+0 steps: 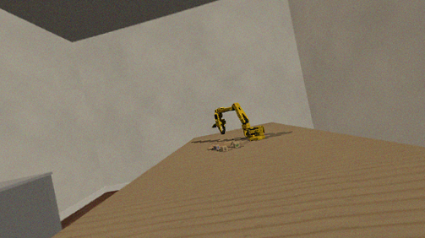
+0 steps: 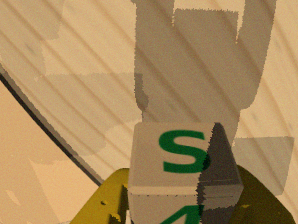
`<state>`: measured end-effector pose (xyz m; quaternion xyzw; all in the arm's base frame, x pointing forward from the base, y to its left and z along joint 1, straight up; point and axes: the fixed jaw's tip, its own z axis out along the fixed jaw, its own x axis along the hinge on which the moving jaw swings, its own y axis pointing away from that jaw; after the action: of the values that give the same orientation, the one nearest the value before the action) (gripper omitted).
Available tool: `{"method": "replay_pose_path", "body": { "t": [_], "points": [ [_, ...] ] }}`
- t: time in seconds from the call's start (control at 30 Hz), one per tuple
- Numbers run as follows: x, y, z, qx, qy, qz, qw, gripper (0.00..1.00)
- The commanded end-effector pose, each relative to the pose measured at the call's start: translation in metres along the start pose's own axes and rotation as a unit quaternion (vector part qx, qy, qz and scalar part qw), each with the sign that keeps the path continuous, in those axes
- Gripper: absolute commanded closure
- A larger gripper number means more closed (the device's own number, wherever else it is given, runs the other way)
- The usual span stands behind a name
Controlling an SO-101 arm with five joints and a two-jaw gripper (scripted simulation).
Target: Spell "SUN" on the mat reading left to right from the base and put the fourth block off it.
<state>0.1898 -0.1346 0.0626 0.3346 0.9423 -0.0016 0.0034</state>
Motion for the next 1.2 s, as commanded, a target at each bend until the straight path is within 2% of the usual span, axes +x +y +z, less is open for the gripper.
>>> {"method": "replay_pose_path", "body": {
  "t": [0.0,0.2,0.27,0.53,0.67,0.97,1.17],
  "points": [
    [-0.007,0.007,-0.018,-0.004,-0.069,-0.012,0.998,1.0],
    [-0.003,0.026,-0.021,-0.013,-0.136,-0.051,0.989,1.0],
    [-0.003,0.026,-0.021,-0.013,-0.136,-0.051,0.989,1.0],
    [0.008,0.046,-0.02,-0.031,-0.216,-0.098,0.971,1.0],
    [0.011,0.05,-0.02,-0.035,-0.231,-0.106,0.967,1.0],
    [0.011,0.051,-0.02,-0.036,-0.236,-0.109,0.965,1.0],
    [0.013,0.061,-0.02,-0.047,-0.271,-0.129,0.953,1.0]
  ]
}}
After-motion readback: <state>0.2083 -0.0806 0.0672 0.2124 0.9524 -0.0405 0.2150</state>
